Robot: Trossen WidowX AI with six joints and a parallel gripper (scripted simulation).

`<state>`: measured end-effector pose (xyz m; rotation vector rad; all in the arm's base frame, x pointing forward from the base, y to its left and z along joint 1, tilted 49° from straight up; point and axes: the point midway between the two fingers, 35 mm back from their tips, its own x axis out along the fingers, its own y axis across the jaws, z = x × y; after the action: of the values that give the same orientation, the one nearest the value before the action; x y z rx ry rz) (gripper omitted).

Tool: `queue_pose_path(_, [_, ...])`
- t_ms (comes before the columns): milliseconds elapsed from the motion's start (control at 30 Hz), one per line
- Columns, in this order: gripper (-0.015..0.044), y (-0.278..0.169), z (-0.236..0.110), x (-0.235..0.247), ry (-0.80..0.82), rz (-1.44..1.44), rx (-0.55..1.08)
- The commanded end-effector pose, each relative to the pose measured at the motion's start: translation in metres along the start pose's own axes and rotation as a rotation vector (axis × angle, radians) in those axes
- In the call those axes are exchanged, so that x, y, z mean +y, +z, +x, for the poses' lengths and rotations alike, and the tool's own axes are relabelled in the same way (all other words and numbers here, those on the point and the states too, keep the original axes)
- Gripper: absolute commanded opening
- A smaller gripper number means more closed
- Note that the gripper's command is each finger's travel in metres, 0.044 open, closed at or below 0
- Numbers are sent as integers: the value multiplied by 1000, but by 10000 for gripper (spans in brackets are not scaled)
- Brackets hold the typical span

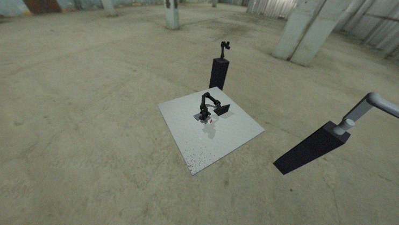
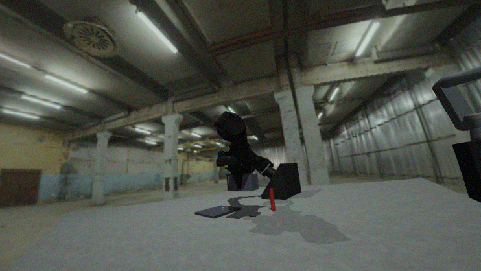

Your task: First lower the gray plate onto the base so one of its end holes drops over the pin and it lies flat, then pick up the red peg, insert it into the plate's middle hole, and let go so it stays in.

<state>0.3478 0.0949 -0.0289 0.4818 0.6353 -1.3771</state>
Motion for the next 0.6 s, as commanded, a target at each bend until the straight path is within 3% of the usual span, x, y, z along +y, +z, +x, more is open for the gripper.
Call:
queue_pose_path(0, [0, -1, -15, -1, -1, 4, 6])
queue_pose_path(333, [0, 1, -44, -7, -2, 5, 1])
queue_pose_path(567, [0, 13, -39, -4, -1, -13, 7])
